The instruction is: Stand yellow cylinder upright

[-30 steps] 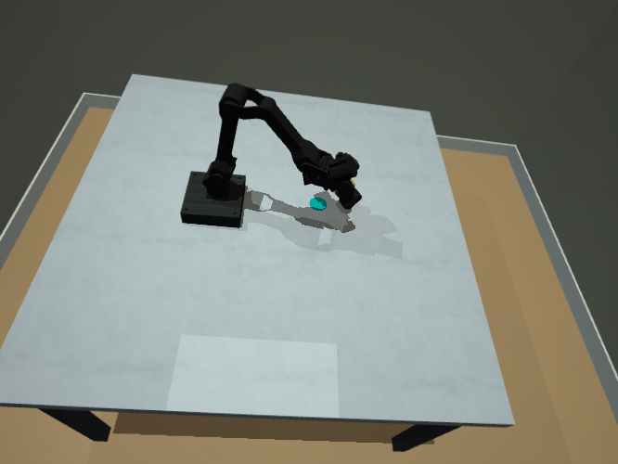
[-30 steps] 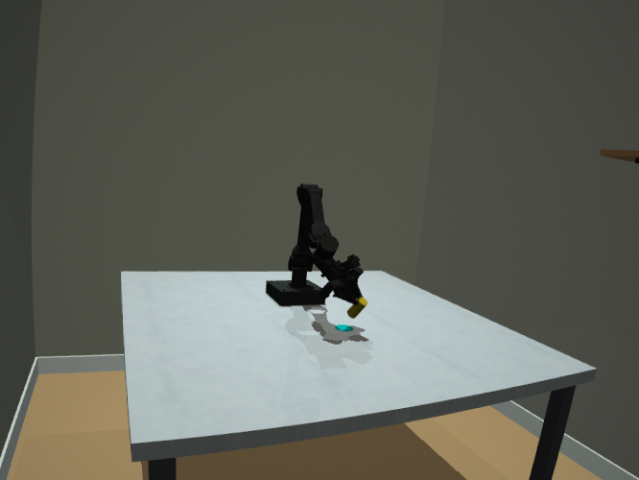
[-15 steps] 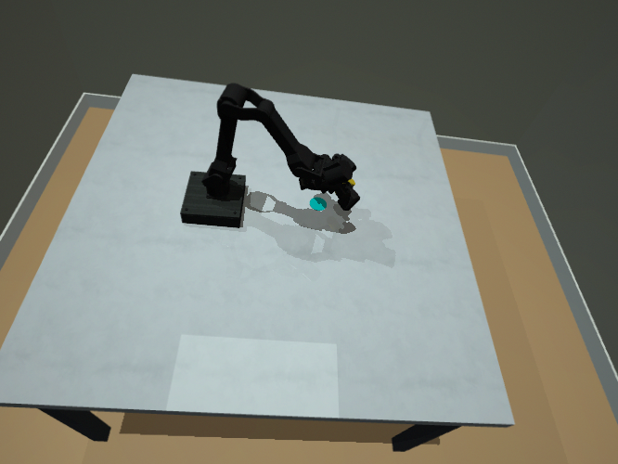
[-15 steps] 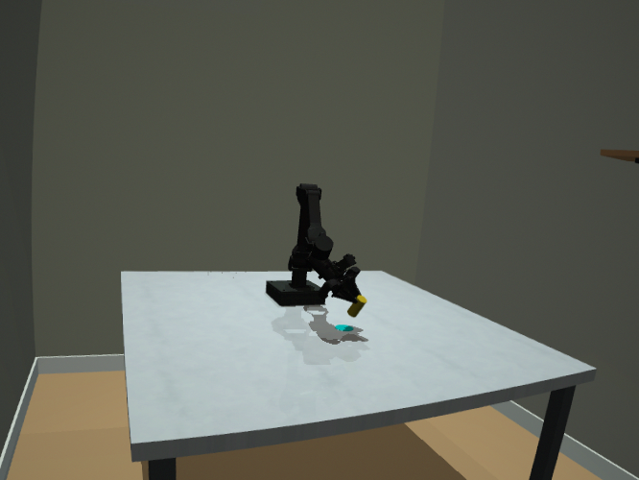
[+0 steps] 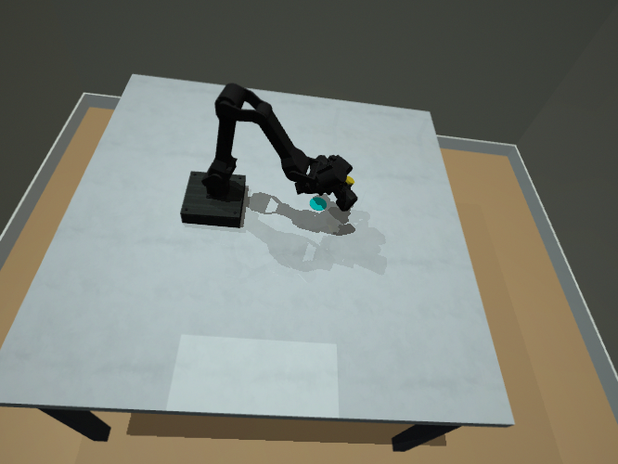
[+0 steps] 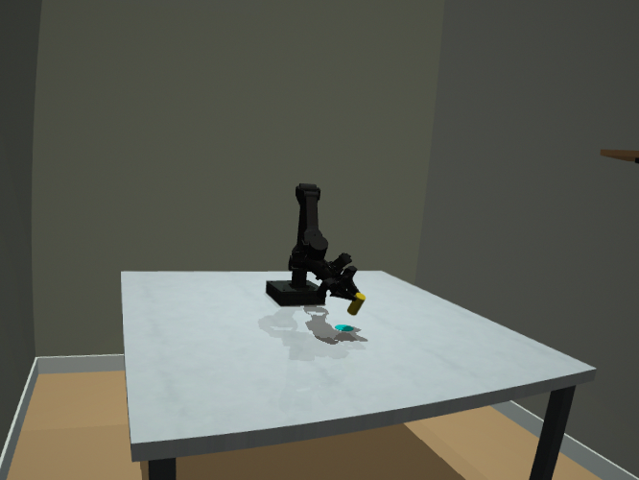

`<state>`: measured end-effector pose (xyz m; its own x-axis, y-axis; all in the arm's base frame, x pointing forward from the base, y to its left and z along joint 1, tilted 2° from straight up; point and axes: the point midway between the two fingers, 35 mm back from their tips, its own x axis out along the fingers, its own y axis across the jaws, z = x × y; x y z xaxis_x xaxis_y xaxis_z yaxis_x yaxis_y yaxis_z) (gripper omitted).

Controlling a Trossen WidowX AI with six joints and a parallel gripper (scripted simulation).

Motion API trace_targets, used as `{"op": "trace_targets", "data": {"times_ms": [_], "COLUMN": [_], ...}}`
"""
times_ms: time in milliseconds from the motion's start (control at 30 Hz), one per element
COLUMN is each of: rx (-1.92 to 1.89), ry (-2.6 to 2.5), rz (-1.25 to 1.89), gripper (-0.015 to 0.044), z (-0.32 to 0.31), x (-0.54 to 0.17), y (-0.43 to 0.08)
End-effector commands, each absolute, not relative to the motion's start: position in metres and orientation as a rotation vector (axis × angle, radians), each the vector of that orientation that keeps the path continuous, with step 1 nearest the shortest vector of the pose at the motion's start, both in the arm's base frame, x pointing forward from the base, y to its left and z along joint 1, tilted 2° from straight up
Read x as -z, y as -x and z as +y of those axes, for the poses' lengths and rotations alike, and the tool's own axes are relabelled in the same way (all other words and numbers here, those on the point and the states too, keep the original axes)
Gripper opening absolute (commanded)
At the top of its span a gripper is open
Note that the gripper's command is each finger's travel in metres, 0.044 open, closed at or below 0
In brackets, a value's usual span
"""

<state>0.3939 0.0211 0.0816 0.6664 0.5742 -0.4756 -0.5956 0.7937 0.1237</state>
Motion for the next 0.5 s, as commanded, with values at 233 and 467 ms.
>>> {"op": "trace_targets", "data": {"times_ms": [233, 467], "rx": [-0.677, -0.688], "ry": [0.027, 0.022], "rz": [0.457, 0.417], "gripper": [0.0105, 0.0105], "z": [0.0193, 0.0182], "x": [-0.0844, -0.0866], "y": [-0.3866, -0.3818]}}
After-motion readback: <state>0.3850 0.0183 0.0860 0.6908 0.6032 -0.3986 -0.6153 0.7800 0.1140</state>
